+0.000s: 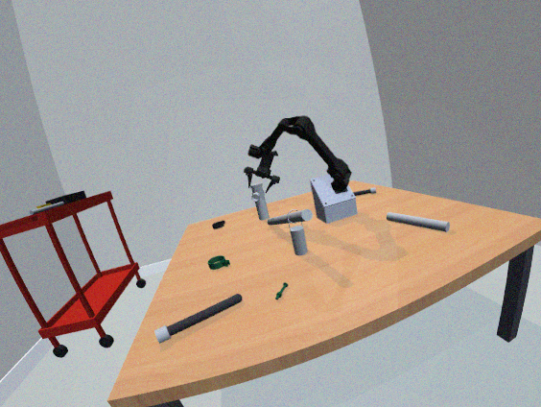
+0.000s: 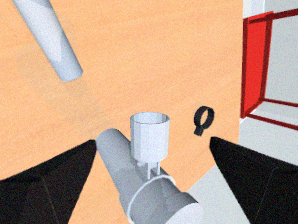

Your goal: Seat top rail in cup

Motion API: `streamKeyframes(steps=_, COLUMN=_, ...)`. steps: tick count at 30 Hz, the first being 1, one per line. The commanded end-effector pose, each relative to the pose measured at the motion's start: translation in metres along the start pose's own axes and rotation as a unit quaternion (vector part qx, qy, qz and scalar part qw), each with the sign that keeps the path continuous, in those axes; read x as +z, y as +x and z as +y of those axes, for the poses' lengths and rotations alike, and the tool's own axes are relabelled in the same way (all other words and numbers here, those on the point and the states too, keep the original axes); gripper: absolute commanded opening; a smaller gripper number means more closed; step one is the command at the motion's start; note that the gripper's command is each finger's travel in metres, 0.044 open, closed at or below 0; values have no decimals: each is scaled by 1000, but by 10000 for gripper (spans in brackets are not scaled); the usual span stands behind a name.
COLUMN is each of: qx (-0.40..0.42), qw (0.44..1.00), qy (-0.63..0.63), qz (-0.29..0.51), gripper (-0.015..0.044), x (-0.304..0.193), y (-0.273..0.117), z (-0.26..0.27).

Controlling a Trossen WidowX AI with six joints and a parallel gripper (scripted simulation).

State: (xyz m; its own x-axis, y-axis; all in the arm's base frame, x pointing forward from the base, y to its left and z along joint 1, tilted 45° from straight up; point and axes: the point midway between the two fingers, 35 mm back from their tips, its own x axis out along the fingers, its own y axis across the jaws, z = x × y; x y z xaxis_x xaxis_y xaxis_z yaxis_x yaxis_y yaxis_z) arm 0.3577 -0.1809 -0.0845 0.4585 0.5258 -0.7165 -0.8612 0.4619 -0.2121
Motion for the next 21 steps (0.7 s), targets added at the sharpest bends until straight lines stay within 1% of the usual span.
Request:
streamKeyframes(steps=1, qx=3, qw=1000, qy=4, qz=0, gripper=440, x=-1, y=6, z=3)
streamKeyframes(steps=21, qx=3, qw=1000, qy=4, qz=0, gripper=440, x=-1, y=39, z=2)
